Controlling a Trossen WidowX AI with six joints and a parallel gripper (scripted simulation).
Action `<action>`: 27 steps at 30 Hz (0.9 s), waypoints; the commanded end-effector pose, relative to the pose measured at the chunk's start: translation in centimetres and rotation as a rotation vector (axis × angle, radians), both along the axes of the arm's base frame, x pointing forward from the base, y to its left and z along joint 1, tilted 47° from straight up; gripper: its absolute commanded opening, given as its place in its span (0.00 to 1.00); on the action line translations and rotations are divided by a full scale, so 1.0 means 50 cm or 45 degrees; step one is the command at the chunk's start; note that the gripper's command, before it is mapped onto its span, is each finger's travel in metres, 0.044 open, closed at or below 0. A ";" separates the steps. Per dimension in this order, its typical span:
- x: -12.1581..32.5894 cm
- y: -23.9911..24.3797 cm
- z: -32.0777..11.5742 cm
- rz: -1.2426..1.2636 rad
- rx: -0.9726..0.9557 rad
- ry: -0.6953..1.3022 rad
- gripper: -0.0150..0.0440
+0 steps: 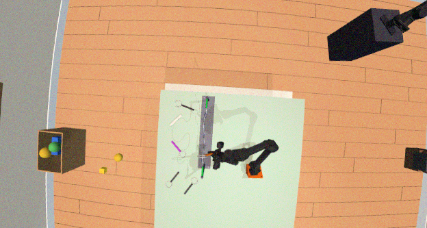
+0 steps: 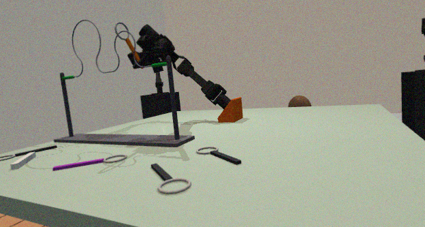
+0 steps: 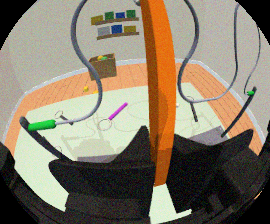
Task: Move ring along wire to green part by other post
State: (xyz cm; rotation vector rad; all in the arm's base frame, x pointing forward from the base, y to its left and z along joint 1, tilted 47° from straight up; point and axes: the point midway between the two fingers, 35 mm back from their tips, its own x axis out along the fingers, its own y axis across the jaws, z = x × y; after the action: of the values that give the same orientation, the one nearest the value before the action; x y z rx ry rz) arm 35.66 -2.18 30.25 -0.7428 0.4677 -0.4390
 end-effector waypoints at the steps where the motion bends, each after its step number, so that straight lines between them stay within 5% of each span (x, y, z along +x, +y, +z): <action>1: -0.004 -0.010 0.008 -0.008 -0.112 0.016 0.00; 27: -0.009 -0.039 0.066 -0.021 -0.780 0.101 0.00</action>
State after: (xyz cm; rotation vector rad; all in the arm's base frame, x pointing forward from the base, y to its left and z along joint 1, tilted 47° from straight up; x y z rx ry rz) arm 35.29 -3.97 33.28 -1.2854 0.4170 -0.5633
